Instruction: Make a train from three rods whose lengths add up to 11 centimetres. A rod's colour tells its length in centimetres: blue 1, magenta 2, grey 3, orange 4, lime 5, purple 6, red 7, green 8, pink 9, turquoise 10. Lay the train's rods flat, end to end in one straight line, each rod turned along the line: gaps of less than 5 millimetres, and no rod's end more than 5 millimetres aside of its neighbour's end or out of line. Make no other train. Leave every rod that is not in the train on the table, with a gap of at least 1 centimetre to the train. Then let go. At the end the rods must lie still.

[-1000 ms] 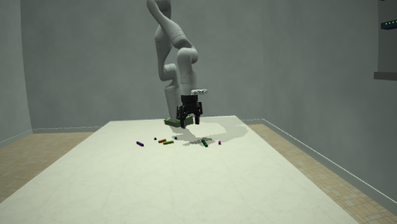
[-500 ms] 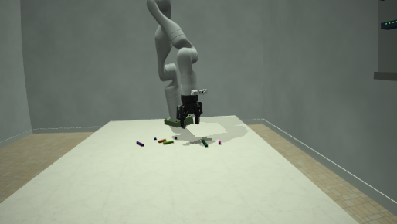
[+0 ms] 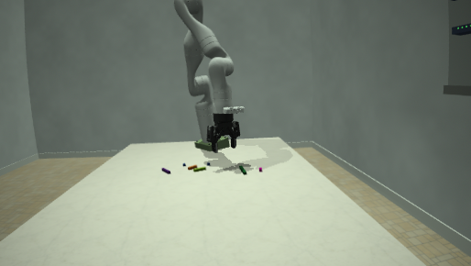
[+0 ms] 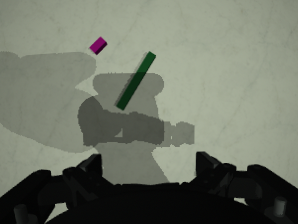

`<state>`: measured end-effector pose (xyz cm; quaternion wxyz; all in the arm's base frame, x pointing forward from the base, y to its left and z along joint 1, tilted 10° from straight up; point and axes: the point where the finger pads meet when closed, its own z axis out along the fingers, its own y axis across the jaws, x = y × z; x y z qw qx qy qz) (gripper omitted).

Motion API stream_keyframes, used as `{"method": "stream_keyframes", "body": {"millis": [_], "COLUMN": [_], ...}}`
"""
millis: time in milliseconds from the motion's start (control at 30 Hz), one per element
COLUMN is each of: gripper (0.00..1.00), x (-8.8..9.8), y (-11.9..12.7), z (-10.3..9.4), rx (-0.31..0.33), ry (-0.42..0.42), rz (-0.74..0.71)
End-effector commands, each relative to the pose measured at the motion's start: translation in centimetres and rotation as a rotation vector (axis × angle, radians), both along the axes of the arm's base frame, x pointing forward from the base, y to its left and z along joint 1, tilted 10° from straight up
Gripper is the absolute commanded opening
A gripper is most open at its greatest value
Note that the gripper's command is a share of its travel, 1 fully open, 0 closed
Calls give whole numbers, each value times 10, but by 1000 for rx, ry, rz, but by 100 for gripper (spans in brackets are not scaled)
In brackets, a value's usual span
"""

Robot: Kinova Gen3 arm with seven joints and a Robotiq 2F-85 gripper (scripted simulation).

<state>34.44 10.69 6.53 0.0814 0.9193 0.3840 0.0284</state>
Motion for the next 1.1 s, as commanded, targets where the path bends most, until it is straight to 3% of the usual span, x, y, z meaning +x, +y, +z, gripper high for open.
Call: {"method": "stream_keyframes", "body": {"millis": [0,267,333,833,900,1067], "gripper": [100,100,100,100,100,100], "x": [-1,-5,-5,-16,-16,-18], "y": [-3,-18,-18,-56,-56,-70], "z": [0,0,0,2,2,4], "rx": [3,23,23,90,90,119], "ry": [-4,-23,-23,-102,-102,-139], "rz": [-40,-280,-280,-989,-989,-1254]}}
